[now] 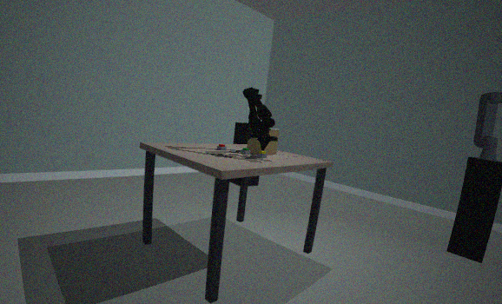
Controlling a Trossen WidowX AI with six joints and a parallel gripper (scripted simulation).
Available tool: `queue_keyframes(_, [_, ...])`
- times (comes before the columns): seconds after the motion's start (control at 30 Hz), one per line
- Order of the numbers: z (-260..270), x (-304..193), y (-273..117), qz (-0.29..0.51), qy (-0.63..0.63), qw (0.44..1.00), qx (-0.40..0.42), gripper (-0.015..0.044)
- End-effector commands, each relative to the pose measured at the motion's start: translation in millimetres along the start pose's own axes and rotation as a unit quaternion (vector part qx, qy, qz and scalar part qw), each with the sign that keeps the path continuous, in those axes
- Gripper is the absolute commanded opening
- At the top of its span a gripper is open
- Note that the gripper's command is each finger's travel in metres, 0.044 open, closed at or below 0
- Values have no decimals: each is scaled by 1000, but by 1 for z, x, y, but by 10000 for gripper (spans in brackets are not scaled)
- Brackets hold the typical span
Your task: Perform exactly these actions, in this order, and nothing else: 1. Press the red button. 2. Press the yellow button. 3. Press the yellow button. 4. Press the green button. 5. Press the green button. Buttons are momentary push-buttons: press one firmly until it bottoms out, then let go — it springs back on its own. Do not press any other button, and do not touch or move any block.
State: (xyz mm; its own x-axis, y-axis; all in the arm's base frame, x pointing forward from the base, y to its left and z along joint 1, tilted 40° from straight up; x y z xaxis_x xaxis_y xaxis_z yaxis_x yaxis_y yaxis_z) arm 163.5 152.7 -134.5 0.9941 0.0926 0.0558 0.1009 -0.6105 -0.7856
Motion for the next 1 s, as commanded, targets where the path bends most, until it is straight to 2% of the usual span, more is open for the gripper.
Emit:
queue_keyframes(0.0, [-3, -2, 9, 3, -3, 1000, -6, 20])
queue_keyframes(0.97, [-4, -2, 16, 2, -3, 1000, -6, 20])
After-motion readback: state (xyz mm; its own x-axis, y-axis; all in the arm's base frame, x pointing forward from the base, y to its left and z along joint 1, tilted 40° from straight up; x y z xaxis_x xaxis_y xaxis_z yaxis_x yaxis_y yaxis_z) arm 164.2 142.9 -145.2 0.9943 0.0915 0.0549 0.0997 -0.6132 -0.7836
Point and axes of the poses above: the point midway between the two fingers, 35 mm back from their tips, its own y axis out along the fingers, its own z axis across the jaws, x = y × z, the point moved 1 cm from there along -y, back along the fingers, and after that the axes turned 3 degrees about y, right-handed, at the moved point
